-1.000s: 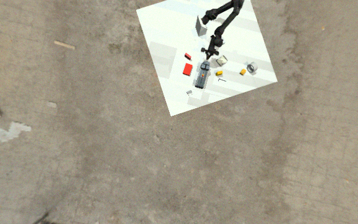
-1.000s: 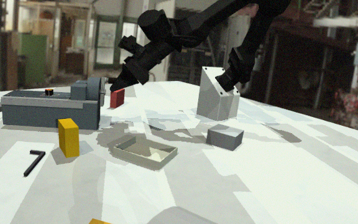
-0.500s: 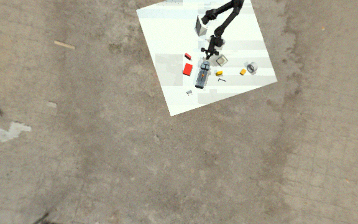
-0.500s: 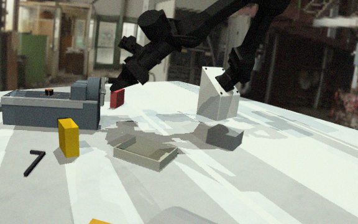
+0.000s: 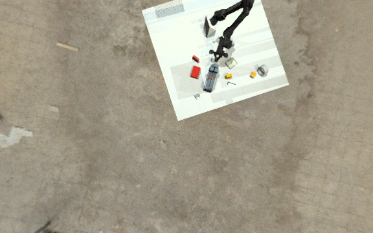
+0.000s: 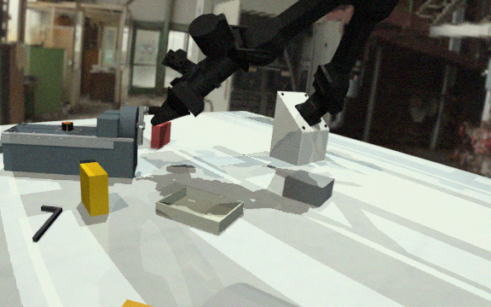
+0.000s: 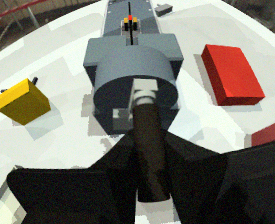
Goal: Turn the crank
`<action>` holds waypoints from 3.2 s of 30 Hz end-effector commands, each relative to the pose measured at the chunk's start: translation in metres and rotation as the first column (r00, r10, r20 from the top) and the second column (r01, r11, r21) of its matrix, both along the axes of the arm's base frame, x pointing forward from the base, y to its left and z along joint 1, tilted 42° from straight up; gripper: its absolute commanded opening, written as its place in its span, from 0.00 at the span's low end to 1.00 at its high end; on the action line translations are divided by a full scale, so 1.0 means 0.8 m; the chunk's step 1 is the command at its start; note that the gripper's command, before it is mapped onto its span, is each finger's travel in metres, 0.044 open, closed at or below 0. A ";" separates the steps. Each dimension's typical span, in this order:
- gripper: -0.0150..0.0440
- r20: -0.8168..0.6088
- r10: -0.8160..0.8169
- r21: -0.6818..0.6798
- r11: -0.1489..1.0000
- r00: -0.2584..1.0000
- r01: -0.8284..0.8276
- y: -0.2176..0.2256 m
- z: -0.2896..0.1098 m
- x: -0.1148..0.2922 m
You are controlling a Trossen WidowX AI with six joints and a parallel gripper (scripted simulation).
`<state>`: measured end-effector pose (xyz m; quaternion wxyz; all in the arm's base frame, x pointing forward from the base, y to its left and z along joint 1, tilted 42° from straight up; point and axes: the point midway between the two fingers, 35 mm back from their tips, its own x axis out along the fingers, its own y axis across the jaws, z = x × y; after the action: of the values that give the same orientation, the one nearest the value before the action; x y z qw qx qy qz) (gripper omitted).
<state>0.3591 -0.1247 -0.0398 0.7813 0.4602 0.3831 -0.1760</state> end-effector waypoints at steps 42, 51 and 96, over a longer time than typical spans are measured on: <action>0.25 -0.020 -0.014 -0.005 1.000 1.000 0.014 -0.005 -0.014 -0.010; 0.25 -0.020 -0.014 -0.005 1.000 1.000 0.014 -0.005 -0.016 -0.010; 0.25 -0.020 -0.014 -0.005 1.000 1.000 0.014 -0.001 -0.034 -0.015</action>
<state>0.3501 -0.1269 -0.0583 0.7807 0.4610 0.3807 -0.1818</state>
